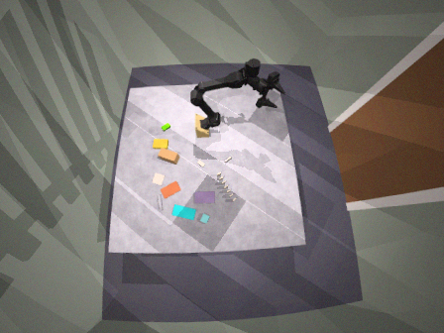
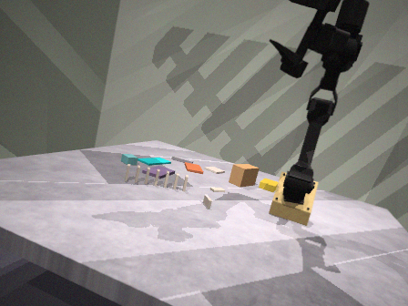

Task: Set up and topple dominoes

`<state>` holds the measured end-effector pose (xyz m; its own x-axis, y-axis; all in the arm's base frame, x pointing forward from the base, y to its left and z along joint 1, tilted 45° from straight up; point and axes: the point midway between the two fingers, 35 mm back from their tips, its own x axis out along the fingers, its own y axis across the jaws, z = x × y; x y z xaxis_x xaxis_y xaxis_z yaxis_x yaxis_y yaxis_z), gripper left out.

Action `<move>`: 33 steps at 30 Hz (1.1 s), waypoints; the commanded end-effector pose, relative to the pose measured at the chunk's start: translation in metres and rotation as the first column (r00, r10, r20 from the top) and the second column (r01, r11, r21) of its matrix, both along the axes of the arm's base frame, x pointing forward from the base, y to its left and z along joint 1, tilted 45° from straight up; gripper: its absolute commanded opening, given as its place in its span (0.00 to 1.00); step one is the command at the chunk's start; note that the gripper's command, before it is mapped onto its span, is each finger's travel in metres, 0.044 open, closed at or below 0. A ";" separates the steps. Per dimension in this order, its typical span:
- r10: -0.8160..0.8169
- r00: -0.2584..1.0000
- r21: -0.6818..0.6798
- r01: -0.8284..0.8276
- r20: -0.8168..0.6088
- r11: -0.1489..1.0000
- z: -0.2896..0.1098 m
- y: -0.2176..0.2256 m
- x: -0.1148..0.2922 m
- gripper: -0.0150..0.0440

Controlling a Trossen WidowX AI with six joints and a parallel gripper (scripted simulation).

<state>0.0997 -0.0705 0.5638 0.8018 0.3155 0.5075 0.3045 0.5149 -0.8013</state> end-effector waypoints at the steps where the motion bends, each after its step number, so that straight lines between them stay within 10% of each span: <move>1: -0.003 1.000 -0.008 0.003 0.002 1.000 0.000 0.003 0.000 0.98; 18: -0.232 0.962 -0.666 0.080 -0.143 0.742 -0.087 0.189 0.101 1.00; 33: -0.445 0.579 -0.697 -0.335 -0.683 0.633 -0.300 0.153 0.242 1.00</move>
